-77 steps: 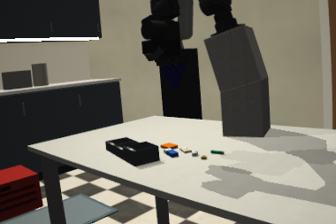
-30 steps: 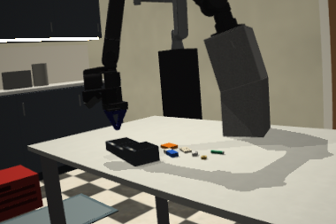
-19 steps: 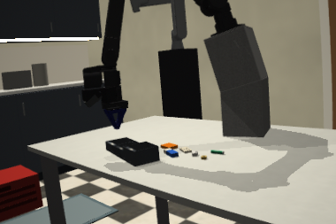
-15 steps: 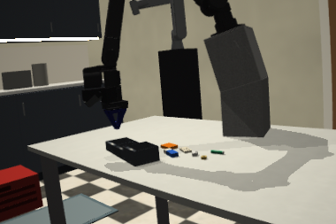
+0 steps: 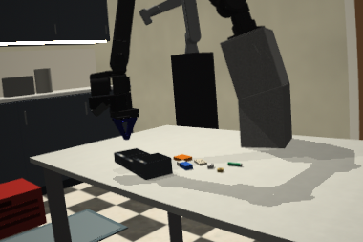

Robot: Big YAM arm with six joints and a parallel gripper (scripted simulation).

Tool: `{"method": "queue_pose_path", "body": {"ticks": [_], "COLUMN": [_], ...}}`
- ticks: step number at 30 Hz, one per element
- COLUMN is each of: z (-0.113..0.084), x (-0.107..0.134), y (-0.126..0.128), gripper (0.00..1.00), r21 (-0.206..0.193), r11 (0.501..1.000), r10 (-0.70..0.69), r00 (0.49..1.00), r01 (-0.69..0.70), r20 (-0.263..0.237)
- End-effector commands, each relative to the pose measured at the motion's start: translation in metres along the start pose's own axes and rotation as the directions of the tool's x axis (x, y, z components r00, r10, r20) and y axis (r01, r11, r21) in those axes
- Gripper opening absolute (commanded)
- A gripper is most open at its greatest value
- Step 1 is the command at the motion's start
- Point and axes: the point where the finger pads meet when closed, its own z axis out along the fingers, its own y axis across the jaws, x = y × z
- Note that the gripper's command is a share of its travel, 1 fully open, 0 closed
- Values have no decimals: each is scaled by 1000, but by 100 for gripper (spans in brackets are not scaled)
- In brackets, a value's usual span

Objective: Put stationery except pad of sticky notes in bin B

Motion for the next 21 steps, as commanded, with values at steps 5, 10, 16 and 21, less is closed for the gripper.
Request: {"method": "queue_pose_path", "body": {"ticks": [5,10,16,21], "z": [19,26,43,56], "x": [-9,-9,-7,-7], "y": [-7,-3,-7,-6], "gripper": [9,9,9,9], "r21": [6,5,6,5], "r11": [1000,1000,1000,1000], "r10": [1,-7,2,0], "r00": [1000,1000,1000,1000], "r01": [-1,7,-2,0], "r20": [22,23,20,19]}}
